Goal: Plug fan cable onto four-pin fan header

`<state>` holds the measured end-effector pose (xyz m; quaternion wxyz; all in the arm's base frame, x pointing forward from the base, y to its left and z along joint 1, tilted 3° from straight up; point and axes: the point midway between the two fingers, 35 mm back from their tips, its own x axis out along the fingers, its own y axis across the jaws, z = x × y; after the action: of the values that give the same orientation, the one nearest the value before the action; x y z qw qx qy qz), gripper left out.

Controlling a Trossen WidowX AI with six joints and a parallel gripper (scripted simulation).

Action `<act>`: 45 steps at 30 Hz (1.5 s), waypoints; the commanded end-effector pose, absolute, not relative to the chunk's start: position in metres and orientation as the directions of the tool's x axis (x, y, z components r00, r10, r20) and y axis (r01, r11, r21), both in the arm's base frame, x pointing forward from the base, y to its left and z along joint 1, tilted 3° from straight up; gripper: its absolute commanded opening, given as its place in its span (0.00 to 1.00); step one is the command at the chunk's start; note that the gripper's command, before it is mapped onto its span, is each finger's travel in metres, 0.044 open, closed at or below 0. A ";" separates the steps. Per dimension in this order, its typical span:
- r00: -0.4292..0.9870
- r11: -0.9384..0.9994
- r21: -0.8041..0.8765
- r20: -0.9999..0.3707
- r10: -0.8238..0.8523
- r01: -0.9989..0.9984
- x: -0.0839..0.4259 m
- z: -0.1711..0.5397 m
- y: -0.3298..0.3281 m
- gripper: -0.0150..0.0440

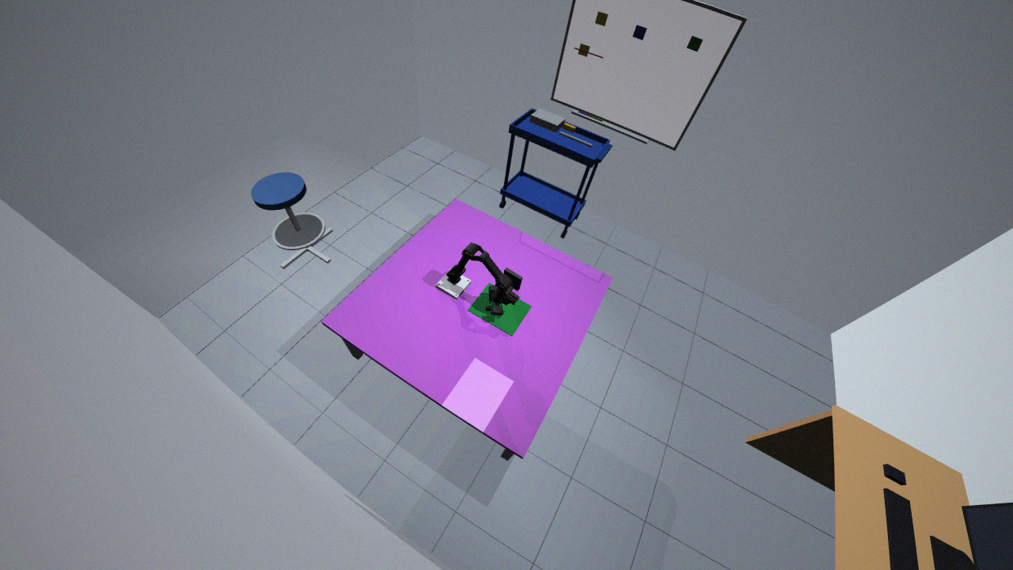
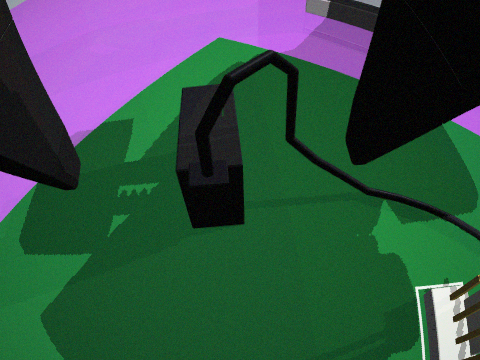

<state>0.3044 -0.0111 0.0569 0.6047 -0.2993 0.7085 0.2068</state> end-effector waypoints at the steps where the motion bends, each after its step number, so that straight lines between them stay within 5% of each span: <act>1: -0.092 0.734 -0.069 -0.980 -0.177 -0.675 0.304 0.053 -0.012 1.00; 12: -0.091 0.735 -0.068 -0.980 -0.174 -0.674 0.304 0.055 -0.011 0.56; 31: -0.091 0.735 -0.068 -0.980 -0.174 -0.674 0.304 0.055 -0.011 0.34; 33: -0.091 0.735 -0.068 -0.980 -0.174 -0.674 0.304 0.057 -0.011 0.25; 45: -0.091 0.735 -0.069 -0.980 -0.175 -0.675 0.305 0.095 -0.011 0.25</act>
<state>0.3035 -0.0108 0.0820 0.6005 -0.2988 0.7118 0.2087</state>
